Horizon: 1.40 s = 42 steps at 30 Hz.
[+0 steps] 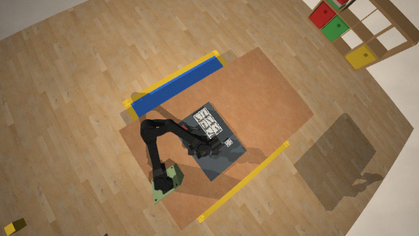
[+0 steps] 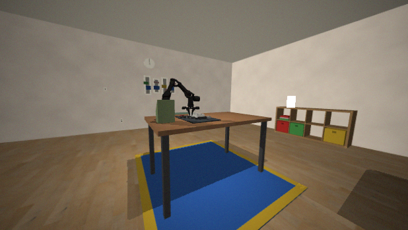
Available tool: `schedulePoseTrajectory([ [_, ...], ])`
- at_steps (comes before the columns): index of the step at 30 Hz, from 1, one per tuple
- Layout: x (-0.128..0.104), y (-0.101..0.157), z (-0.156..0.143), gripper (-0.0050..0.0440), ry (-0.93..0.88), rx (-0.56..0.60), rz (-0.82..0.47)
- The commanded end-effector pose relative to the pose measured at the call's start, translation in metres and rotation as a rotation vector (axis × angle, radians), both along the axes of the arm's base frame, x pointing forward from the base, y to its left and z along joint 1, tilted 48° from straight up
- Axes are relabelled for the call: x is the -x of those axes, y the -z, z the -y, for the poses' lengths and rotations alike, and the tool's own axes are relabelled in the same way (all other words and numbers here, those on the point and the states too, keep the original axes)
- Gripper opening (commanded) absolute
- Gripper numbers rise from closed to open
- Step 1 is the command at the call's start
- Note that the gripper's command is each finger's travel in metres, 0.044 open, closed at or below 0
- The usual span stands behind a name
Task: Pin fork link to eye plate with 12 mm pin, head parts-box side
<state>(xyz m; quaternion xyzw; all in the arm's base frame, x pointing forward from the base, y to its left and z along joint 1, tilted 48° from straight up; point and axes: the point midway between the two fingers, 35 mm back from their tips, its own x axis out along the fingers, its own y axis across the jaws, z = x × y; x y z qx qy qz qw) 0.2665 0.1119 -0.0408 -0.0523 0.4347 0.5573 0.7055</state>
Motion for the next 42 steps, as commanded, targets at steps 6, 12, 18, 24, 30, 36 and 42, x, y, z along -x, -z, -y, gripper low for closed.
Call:
schedulePoseTrajectory([
  [6,0.005,0.007,-0.007,0.0095,-0.004,-0.003,-0.019],
  [12,0.004,0.006,-0.007,0.0095,-0.004,-0.003,-0.019],
  [18,0.004,0.011,-0.012,0.0095,-0.004,-0.003,-0.019],
  [24,0.005,0.016,-0.017,0.0095,-0.004,-0.003,-0.019],
  [30,0.005,0.017,-0.018,0.0095,-0.004,-0.003,-0.019],
  [36,0.005,0.017,-0.018,0.0095,-0.004,-0.003,-0.019],
  [42,0.005,0.017,-0.018,0.0095,-0.004,-0.003,-0.019],
])
